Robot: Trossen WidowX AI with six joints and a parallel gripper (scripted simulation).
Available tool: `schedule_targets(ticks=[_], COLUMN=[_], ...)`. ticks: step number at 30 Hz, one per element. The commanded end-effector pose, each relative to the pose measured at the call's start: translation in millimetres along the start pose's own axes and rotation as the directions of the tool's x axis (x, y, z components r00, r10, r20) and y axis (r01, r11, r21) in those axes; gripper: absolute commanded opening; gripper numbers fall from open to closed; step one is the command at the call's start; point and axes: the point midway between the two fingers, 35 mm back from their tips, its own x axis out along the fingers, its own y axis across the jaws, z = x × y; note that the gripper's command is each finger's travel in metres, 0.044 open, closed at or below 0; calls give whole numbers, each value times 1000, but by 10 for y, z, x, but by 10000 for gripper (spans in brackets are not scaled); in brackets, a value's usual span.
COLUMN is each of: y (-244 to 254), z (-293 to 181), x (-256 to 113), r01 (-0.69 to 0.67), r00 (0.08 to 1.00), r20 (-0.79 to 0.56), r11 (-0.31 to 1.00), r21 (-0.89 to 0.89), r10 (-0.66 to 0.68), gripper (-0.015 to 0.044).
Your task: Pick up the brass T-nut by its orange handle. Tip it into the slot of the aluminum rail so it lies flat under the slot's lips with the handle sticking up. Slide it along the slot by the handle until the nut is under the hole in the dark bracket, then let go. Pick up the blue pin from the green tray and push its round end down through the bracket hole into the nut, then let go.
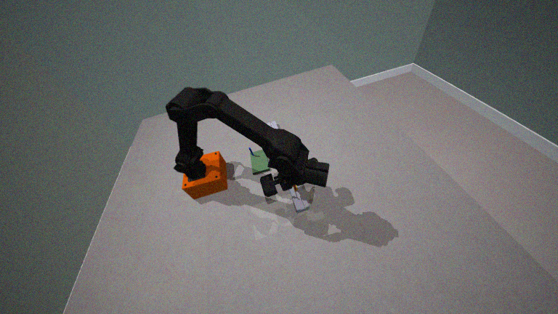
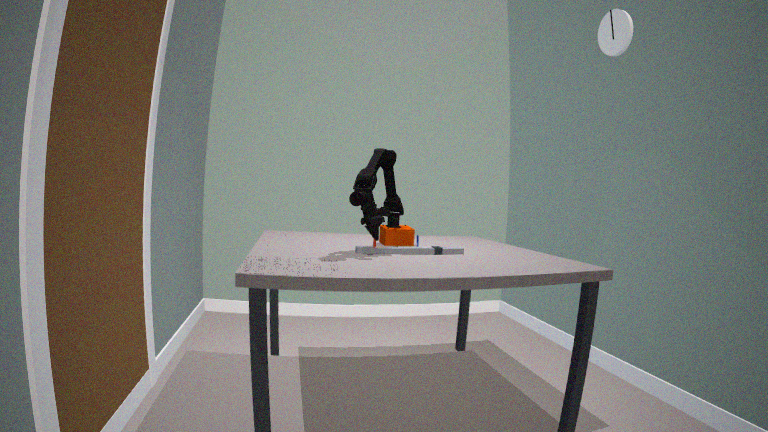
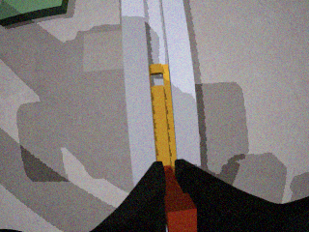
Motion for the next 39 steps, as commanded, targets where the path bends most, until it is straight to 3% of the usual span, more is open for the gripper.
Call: schedule_targets(ticks=[1, 39], y=[-8, -32], z=[-5, 196], x=[0, 64], r01=[-9, -37], r00=[1000, 999], r20=[-1, 4], r11=[1000, 999], r21=[8, 11], r10=[9, 37], gripper=[-150, -150])
